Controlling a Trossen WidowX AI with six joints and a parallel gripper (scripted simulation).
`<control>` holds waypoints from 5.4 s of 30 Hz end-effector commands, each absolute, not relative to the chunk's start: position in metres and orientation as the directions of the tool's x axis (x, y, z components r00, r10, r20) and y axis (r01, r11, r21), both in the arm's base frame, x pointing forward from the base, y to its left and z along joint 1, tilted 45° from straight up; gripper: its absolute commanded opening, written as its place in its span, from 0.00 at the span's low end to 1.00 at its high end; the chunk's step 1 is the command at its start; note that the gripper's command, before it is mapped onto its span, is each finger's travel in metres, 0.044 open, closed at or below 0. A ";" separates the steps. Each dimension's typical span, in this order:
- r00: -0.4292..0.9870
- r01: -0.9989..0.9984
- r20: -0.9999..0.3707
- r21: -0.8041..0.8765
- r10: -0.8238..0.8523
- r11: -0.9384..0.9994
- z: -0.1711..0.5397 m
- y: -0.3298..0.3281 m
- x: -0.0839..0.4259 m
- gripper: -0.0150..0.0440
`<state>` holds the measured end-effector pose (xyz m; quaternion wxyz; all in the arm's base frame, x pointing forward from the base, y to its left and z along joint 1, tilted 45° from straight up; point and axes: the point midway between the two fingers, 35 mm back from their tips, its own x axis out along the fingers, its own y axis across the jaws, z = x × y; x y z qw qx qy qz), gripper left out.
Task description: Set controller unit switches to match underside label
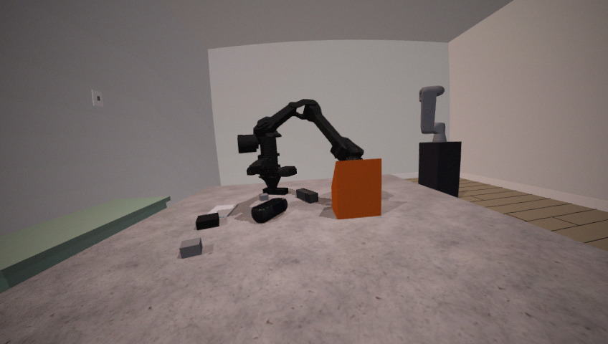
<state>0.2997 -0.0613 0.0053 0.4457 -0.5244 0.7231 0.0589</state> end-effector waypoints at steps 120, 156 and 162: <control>-0.051 -0.810 -0.711 -0.382 -0.702 0.445 -0.016 -0.037 0.322 0.25; -0.050 -0.812 -0.710 -0.380 -0.702 0.443 -0.054 -0.052 0.332 0.25; -0.051 -0.812 -0.710 -0.380 -0.703 0.443 -0.059 -0.057 0.331 0.25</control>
